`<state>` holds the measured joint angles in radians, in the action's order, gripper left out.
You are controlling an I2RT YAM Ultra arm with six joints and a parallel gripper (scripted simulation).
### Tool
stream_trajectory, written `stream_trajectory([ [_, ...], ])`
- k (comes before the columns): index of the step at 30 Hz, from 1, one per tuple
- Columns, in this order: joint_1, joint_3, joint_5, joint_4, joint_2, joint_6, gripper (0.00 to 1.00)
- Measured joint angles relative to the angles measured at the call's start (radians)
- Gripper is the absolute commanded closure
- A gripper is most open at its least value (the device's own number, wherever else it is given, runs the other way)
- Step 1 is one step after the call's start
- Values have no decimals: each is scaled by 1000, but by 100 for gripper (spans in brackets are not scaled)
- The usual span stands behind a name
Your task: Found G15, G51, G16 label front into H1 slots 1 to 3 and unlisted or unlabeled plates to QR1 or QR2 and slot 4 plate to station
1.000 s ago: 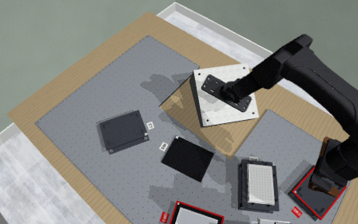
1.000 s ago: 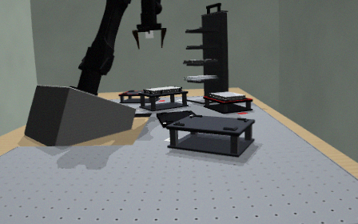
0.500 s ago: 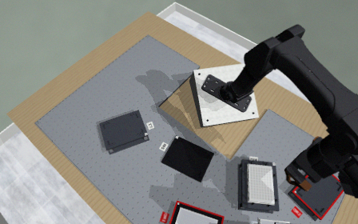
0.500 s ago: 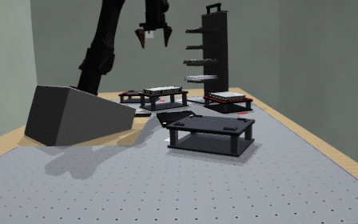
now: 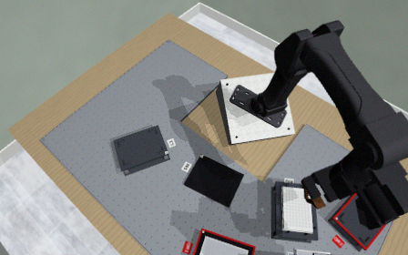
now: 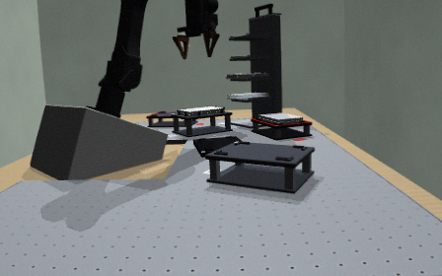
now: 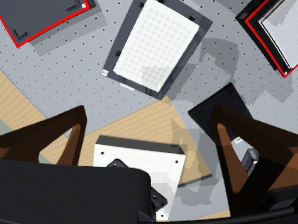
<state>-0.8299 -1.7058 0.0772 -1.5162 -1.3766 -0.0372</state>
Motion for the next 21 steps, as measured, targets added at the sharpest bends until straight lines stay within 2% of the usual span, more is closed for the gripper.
stream_trajectory([
  [5,61,23,-21,3,25,46,0],
  [21,63,23,-36,9,26,347,0],
])
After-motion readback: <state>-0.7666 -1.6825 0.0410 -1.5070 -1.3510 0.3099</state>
